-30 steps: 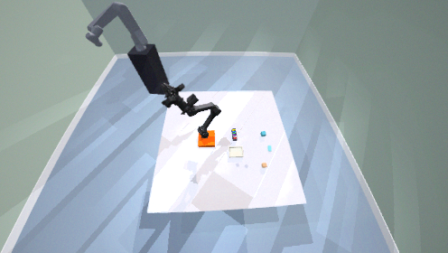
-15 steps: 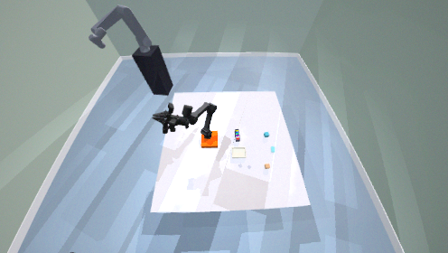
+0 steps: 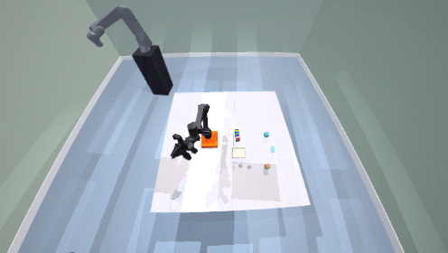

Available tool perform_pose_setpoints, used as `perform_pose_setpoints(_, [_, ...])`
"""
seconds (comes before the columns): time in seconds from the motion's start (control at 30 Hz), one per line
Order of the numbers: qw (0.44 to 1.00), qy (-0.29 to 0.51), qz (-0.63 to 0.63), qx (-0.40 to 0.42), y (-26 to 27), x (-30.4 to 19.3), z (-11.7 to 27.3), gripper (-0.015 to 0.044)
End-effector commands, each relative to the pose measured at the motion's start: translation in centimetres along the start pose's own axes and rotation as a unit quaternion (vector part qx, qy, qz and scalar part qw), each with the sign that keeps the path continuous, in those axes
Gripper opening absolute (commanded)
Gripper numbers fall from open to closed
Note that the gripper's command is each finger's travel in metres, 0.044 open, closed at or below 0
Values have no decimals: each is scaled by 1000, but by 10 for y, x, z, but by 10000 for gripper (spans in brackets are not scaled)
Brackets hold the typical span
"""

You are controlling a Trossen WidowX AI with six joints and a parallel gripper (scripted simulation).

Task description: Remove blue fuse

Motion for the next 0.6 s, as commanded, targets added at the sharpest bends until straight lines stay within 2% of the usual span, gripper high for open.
perform_pose_setpoints(0.0, [995,-51,-38,71,31,28,10,64])
perform_pose_setpoints(0.27, [954,-133,-87,256,109,88,55,64])
perform_pose_setpoints(0.57, [865,-183,-104,455,177,137,146,64])
Point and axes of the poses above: the point midway between the two fingers, 35 mm back from their tips, its own z axis back along the fingers, its own y axis across the jaws, x = y × z, the point moved 7 cm from there along z, back along the fingers, and after that the axes turned 3 degrees about -z, right-handed, at the moved point
